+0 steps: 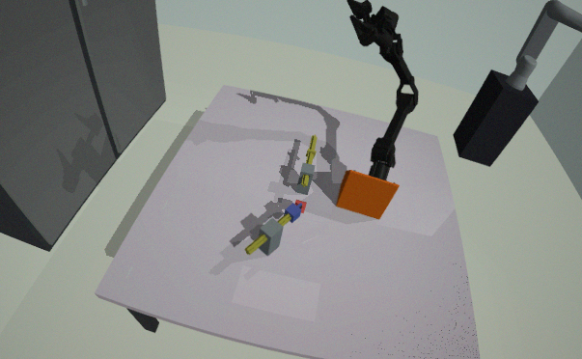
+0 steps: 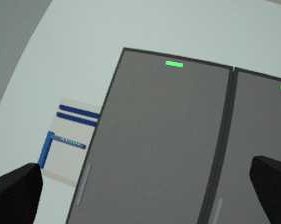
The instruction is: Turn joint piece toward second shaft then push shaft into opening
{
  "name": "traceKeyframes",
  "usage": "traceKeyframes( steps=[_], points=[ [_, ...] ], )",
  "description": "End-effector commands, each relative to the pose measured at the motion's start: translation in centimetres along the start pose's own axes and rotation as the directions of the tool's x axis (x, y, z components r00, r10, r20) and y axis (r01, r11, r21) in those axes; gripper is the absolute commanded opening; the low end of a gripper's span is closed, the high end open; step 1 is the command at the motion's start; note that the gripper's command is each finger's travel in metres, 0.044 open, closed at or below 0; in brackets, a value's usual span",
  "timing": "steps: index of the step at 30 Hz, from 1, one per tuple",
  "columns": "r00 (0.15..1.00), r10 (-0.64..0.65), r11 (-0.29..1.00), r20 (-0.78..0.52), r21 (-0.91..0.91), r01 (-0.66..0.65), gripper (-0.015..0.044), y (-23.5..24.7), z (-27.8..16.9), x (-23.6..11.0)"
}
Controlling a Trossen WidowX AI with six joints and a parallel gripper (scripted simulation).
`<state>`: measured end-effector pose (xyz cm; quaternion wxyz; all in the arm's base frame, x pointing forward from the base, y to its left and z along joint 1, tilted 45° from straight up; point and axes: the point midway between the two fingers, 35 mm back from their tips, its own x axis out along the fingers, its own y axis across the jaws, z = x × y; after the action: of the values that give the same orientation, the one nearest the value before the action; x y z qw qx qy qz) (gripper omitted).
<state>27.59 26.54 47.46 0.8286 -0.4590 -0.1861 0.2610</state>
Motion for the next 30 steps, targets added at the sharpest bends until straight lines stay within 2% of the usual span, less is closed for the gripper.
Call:
traceKeyframes(
  steps=[1, 5, 16, 22, 30],
  points=[
    [0.993, 0.07, 0.997, -0.09, 0.047, -0.066, 0.044, 2.6, -2.5, 1.7],
    [0.973, 0.139, 0.988, -0.183, 0.094, -0.123, 0.044, 5.2, -5.2, 2.8],
    [0.897, 0.308, 0.935, -0.317, 0.275, -0.223, 0.044, 12.2, -9.5, 5.4],
    [0.818, 0.394, 0.889, -0.42, 0.399, -0.223, 0.044, 16.3, -13.0, 6.2],
    [0.665, 0.501, 0.826, -0.553, 0.535, -0.177, 0.044, 22.1, -17.5, 6.1]
  ],
)
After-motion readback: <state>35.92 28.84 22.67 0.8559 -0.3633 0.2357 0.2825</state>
